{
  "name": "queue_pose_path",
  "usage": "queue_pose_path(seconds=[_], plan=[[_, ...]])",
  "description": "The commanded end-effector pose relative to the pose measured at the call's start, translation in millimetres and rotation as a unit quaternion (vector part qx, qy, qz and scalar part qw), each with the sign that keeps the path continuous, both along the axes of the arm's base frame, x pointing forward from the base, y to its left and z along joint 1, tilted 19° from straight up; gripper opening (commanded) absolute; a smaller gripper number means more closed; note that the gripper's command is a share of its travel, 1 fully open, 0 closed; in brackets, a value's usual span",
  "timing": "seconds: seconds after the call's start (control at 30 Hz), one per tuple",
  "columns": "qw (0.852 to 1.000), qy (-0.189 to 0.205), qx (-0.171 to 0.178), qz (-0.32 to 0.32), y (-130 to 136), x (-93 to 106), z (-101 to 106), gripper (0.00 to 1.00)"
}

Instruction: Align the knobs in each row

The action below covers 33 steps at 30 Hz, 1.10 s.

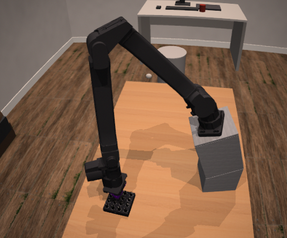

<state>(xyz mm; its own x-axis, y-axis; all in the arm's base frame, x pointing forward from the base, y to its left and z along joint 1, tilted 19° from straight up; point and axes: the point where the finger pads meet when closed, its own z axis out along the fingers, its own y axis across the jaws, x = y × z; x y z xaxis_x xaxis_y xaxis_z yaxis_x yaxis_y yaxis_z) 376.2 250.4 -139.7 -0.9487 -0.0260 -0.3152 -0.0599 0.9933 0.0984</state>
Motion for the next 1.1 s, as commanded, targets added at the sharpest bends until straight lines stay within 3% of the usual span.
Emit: queue_pose_path(seconds=[0.0, 1.07], plan=[[1.0, -0.005, 0.004, -0.001, 4.0, 6.5, -3.9, 0.19], [1.0, -0.001, 0.001, -0.001, 0.9, 3.5, -7.2, 0.19]])
